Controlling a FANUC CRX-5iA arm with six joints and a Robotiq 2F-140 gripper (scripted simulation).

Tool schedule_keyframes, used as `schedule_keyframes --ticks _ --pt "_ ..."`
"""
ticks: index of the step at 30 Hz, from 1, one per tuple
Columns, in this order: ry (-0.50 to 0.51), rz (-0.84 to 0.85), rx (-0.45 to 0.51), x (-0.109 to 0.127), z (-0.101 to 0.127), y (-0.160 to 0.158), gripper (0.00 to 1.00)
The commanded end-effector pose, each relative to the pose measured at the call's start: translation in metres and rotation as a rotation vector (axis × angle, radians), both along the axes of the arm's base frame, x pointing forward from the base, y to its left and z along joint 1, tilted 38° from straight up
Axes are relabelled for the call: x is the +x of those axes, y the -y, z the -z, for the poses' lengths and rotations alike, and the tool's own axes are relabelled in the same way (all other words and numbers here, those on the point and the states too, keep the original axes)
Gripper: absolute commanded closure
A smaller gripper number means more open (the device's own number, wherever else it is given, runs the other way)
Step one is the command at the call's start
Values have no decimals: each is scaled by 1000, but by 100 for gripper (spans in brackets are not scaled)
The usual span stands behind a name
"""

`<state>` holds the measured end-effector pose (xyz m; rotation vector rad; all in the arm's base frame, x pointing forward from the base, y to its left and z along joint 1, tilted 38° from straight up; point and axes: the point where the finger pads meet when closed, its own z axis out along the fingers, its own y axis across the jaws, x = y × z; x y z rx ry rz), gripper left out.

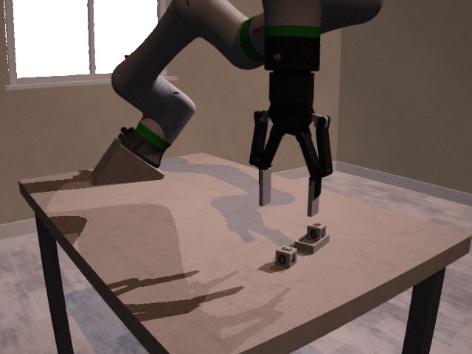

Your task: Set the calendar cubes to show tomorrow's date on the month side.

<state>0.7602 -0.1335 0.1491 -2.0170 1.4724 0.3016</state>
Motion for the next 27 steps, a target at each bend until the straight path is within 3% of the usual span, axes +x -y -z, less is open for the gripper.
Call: schedule_keyframes --ticks 1,25,26,27 --pt "0 0 0 0 0 0 0" --pt "-2 3 0 2 7 -6 0" --pt "-2 3 0 2 7 -6 65" --pt "-2 3 0 2 7 -6 65"
